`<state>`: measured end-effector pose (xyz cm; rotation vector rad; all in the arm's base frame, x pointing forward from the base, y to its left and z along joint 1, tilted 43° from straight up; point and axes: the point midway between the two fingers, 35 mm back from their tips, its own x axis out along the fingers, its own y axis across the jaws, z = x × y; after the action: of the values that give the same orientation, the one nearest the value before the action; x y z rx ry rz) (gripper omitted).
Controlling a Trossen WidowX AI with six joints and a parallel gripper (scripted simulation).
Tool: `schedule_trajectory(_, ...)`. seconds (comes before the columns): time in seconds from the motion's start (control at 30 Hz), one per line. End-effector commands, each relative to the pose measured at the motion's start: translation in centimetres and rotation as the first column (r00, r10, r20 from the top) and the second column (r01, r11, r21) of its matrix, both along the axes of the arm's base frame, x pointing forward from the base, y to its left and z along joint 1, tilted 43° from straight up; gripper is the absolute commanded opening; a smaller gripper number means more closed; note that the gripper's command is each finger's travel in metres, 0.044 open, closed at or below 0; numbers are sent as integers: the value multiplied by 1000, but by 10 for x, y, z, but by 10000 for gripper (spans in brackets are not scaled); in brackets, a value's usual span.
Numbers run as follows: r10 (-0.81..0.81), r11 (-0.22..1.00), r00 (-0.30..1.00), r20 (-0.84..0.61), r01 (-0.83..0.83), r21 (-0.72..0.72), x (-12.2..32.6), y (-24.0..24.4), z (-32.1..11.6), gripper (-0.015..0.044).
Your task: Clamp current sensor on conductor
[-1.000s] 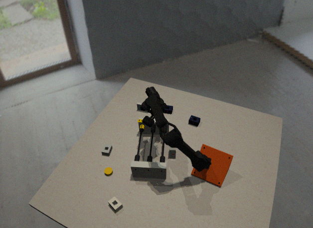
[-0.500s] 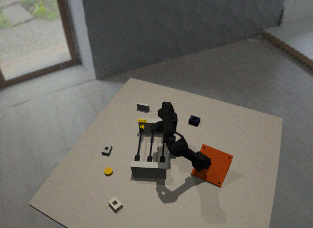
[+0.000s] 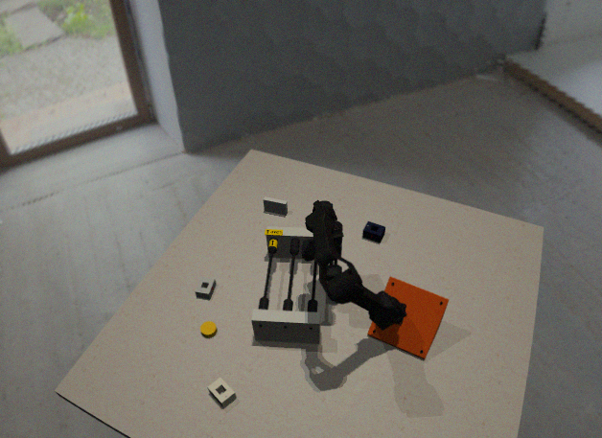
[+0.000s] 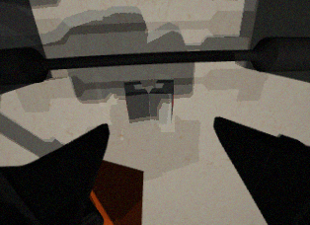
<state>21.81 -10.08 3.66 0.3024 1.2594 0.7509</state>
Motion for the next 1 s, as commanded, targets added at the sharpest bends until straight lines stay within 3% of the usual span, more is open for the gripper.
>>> schedule_trajectory(0.0,-2,1000,1000,-6,2,6,0,7,-6,440)
schedule_trajectory(0.97,-2,1000,1000,-5,2,9,3,36,-37,440)
